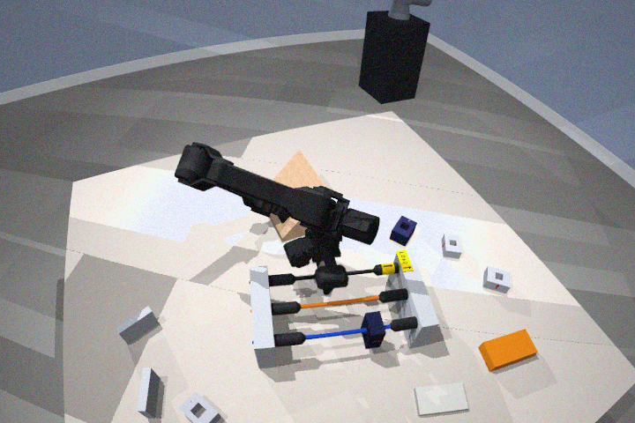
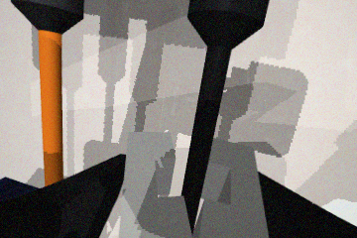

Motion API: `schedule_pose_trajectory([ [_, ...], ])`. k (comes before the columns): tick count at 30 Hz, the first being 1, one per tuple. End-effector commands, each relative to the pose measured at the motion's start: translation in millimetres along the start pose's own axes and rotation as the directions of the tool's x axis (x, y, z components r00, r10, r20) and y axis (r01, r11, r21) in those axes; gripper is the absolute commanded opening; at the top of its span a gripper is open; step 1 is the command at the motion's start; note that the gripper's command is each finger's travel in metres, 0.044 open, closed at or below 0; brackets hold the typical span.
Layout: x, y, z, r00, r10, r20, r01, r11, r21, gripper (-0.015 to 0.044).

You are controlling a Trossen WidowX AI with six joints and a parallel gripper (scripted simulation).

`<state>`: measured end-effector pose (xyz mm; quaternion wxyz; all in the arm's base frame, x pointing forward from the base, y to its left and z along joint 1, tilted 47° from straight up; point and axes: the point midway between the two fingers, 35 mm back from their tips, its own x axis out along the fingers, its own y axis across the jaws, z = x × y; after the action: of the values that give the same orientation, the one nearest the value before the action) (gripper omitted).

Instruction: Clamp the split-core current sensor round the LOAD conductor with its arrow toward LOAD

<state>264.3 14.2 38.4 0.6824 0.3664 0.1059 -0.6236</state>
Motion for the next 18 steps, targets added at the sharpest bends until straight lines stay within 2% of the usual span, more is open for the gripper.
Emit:
schedule_pose_trajectory([
  [1,-0.3,1.0,-0.3,1.000,0.004,-0.001,-0.004,1.000,0.003,0.0000],
  [2,-0.3,1.0,-0.3,1.000,0.004,-0.001,-0.004,1.000,0.003,0.0000],
  [18,-0.6,0.1,-0.3,1.000,-0.006,-0.001,0.006,1.000,0.000,0.0420],
])
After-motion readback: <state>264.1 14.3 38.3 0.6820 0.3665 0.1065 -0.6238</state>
